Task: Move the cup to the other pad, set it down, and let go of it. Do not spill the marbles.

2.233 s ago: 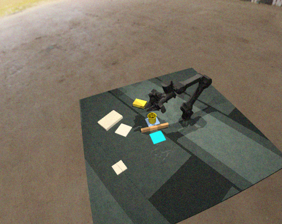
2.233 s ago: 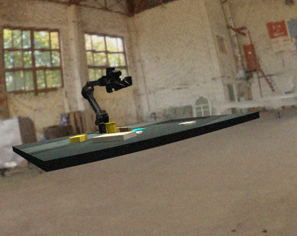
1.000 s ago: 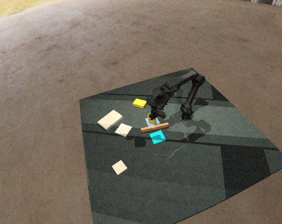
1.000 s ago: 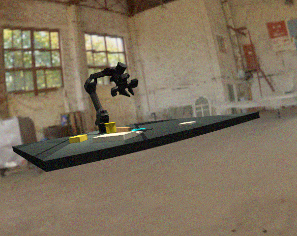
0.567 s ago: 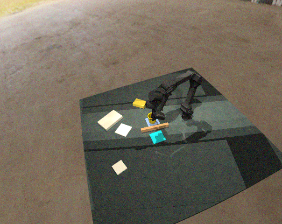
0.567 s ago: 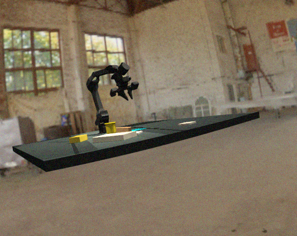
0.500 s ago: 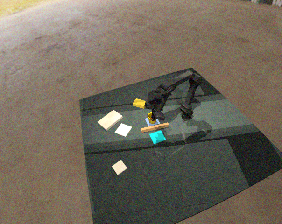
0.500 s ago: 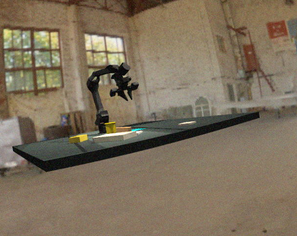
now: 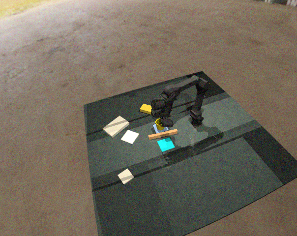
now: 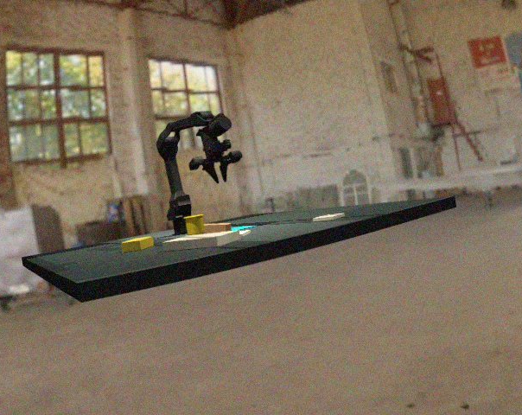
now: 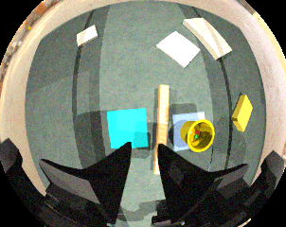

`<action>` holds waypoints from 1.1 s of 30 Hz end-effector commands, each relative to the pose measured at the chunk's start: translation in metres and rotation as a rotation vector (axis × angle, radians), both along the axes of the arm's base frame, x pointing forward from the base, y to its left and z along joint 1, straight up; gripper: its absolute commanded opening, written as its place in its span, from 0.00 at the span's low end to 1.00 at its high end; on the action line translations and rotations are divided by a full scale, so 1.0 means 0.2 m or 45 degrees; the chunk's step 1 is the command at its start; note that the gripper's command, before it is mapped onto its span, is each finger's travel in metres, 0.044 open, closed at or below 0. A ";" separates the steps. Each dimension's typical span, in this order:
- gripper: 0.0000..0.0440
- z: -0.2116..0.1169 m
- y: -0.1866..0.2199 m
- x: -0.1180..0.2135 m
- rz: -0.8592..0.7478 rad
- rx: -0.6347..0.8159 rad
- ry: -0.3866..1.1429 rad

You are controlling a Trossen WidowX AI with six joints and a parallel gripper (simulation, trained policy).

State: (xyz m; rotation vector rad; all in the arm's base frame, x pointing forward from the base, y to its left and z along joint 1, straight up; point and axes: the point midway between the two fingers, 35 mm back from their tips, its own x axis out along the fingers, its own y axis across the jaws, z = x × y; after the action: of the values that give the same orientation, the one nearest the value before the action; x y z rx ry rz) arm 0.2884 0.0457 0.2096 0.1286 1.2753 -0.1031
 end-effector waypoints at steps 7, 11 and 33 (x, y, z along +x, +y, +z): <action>0.25 -0.08 -0.08 -0.02 0.030 -0.069 0.188; 0.25 -0.12 -0.12 -0.04 0.035 -0.089 0.250; 0.34 -0.33 -0.31 -0.09 0.037 -0.135 0.444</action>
State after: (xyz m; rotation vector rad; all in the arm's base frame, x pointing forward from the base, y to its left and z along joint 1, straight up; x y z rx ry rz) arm 0.2732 -0.0094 0.1556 0.0132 1.5828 -0.1715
